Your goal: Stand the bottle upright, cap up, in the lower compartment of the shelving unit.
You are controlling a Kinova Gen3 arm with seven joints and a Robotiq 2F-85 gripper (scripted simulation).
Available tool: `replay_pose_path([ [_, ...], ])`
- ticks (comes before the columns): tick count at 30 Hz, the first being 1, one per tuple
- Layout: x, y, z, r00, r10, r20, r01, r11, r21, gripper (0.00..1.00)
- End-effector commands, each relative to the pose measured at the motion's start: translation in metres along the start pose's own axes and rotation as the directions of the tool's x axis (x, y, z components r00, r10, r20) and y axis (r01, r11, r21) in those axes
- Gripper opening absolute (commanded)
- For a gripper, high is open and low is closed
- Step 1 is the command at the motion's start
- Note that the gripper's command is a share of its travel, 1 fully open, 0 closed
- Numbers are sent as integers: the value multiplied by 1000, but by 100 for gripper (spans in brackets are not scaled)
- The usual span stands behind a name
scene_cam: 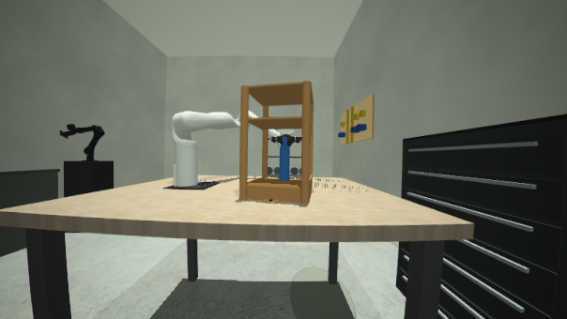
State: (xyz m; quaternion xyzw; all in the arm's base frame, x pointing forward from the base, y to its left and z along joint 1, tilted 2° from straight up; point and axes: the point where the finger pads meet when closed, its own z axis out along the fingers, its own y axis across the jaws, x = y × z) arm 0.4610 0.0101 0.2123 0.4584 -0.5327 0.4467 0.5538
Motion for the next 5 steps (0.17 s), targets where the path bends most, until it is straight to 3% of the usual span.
replay_pose_path([
  [1, 1, 0, 0, 1000, 2, 1, -2, 1000, 0, 100],
  [5, 1, 0, 0, 1000, 2, 1, -2, 1000, 0, 100],
])
